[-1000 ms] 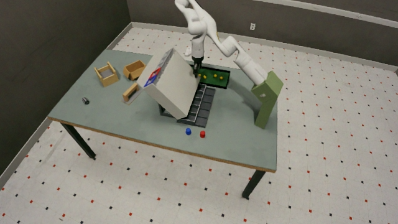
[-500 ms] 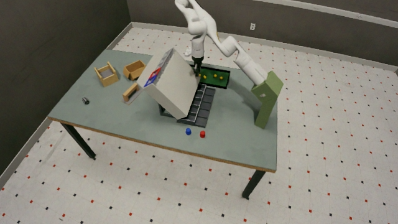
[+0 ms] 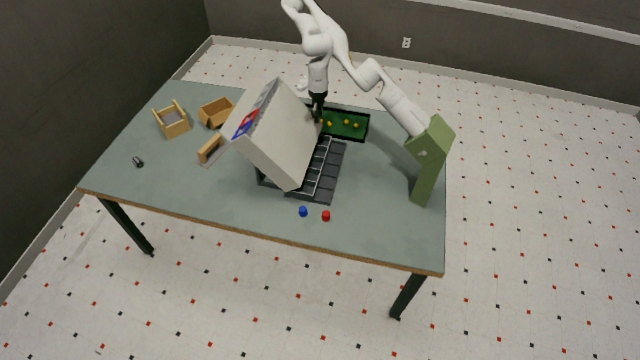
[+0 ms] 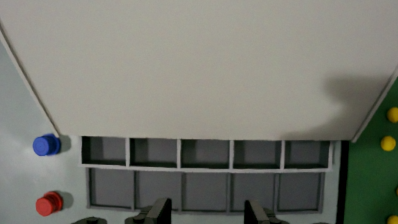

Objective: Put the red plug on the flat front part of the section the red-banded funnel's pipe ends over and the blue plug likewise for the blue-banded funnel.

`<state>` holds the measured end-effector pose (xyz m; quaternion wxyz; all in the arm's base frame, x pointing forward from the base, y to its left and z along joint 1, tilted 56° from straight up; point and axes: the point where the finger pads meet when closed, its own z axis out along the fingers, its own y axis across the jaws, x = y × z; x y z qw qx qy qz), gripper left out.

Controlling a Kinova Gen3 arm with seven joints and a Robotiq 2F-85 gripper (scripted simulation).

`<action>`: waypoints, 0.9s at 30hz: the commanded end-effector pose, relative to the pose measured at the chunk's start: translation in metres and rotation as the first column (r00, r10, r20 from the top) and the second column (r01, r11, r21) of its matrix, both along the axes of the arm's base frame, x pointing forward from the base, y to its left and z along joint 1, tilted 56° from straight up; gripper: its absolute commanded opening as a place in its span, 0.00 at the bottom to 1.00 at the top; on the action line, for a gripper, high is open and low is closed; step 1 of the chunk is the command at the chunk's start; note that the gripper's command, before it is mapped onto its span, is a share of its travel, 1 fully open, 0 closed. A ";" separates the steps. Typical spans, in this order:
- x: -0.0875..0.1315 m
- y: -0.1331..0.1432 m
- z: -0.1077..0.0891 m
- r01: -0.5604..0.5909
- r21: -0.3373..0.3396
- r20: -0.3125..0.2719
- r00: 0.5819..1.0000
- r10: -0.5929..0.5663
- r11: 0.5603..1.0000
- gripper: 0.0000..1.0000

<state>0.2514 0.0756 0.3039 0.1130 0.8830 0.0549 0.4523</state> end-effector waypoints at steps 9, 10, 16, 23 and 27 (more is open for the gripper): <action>0.000 0.000 0.000 0.000 0.000 0.000 1.000 0.000 1.000 0.50; 0.000 0.000 0.000 0.000 0.000 0.000 1.000 0.000 1.000 0.50; 0.000 0.000 0.000 0.000 0.000 0.000 1.000 0.000 1.000 0.50; 0.026 -0.061 -0.021 -0.010 0.009 0.007 1.000 0.010 1.000 0.50; 0.030 -0.073 -0.023 -0.010 0.009 0.007 1.000 0.010 1.000 0.50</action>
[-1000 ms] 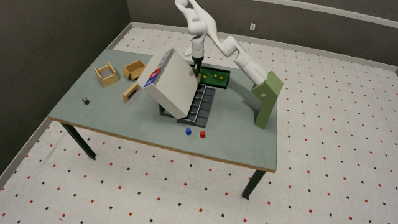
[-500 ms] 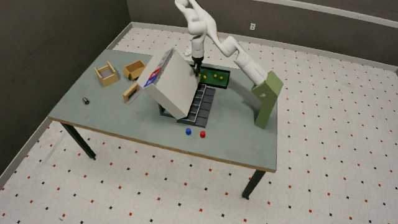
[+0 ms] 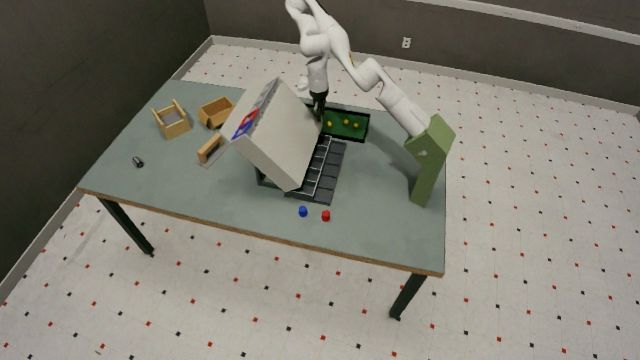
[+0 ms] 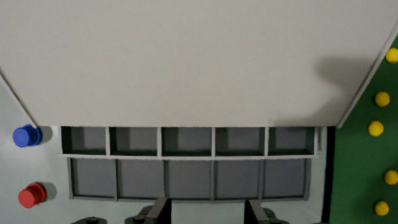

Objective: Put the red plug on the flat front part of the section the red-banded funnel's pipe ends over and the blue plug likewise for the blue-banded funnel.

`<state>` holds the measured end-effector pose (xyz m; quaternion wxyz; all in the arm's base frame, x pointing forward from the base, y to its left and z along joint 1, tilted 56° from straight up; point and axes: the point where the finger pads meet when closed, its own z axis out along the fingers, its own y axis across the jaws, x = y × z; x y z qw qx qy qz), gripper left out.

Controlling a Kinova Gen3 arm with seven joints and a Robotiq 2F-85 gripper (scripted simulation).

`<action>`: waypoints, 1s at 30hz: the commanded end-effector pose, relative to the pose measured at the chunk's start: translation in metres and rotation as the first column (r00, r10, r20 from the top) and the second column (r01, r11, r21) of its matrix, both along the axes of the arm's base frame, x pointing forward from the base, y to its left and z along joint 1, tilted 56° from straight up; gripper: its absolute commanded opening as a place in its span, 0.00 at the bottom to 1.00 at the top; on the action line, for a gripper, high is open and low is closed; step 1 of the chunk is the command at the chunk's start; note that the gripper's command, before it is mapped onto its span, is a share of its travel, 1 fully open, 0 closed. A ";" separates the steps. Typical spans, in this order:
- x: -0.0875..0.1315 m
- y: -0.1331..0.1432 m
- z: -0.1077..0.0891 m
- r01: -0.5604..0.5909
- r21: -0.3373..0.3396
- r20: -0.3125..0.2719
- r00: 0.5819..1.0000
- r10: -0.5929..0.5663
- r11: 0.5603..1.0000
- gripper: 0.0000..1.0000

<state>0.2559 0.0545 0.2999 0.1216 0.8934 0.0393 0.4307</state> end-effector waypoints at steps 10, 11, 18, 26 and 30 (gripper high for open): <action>0.051 -0.111 -0.040 -0.051 0.009 0.050 0.997 0.051 0.999 0.50; 0.051 -0.111 -0.040 -0.051 0.009 0.050 0.997 0.051 0.999 0.50; 0.074 -0.163 -0.059 -0.055 0.013 0.052 0.997 0.054 0.998 0.50; 0.074 -0.163 -0.059 -0.055 0.013 0.052 0.997 0.054 0.998 0.50; 0.074 -0.162 -0.059 -0.054 0.013 0.052 0.997 0.054 0.998 0.50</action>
